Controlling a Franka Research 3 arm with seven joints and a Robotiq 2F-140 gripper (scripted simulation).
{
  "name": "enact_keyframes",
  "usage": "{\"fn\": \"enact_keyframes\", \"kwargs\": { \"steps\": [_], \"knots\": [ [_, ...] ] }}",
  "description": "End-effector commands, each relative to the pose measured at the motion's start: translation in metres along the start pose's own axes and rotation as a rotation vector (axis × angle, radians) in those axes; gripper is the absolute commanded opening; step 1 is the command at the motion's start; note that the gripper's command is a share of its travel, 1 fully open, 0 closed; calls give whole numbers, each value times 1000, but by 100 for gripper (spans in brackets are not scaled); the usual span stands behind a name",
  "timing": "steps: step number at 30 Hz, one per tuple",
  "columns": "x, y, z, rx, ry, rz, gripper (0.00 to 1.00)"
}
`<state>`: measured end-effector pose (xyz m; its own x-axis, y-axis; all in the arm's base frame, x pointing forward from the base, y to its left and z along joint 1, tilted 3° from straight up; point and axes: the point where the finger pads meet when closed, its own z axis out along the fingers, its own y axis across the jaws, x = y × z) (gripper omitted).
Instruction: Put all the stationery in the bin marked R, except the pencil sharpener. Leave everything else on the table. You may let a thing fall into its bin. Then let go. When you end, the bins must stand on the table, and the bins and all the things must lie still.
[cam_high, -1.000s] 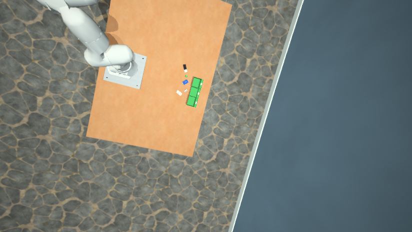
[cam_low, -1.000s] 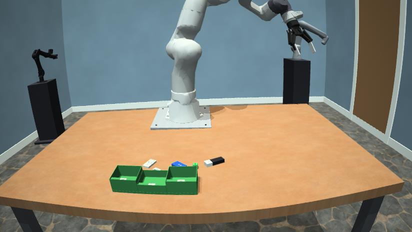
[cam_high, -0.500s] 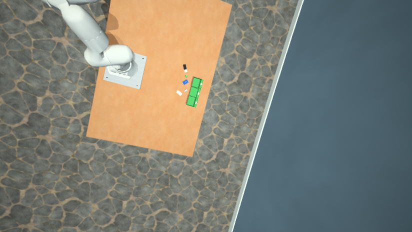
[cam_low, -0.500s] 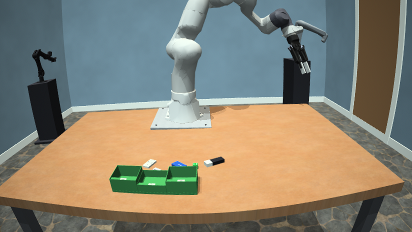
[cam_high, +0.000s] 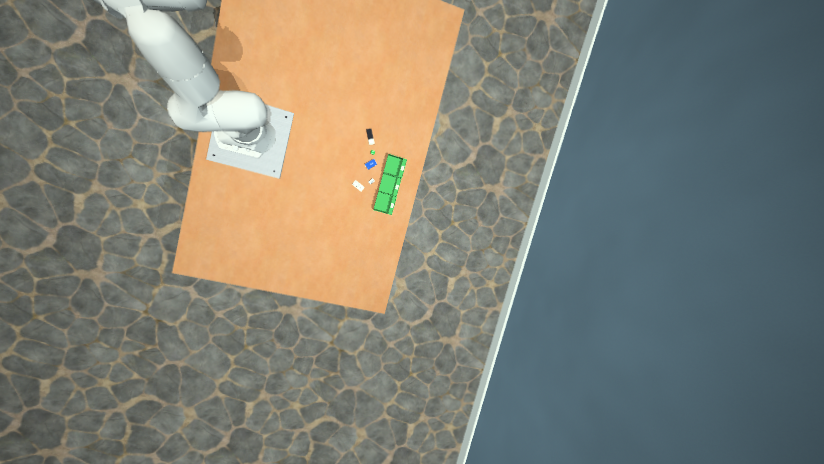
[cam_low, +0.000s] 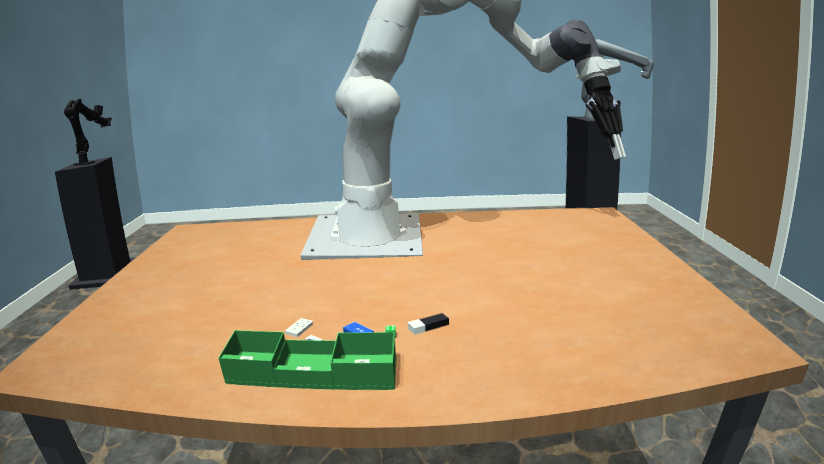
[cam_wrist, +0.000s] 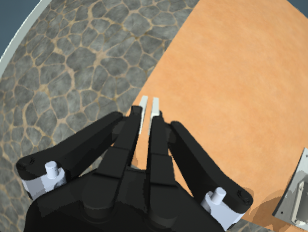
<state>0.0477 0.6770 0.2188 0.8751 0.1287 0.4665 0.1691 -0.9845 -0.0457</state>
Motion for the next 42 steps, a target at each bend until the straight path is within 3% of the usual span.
{"fn": "enact_keyframes", "kwargs": {
  "steps": [1,4,6,7,15,16,21,23,24,32,33,38,40,42],
  "knots": [
    [19,12,9,-29,-15,-38,5],
    [39,23,18,-29,-15,-38,5],
    [39,23,18,-29,-15,-38,5],
    [46,27,21,-69,-37,-28,5],
    [91,57,41,-69,-37,-28,5],
    [97,62,44,-106,-63,-17,5],
    [128,86,57,-106,-63,-17,5],
    [128,86,57,-106,-63,-17,5],
    [134,92,60,-138,-90,-4,5],
    [171,127,76,-138,-90,-4,5],
    [176,133,78,-167,-120,9,5],
    [202,164,89,-167,-120,9,5],
    [202,164,89,-167,-120,9,5],
    [212,177,93,-190,-151,24,5]
  ]
}}
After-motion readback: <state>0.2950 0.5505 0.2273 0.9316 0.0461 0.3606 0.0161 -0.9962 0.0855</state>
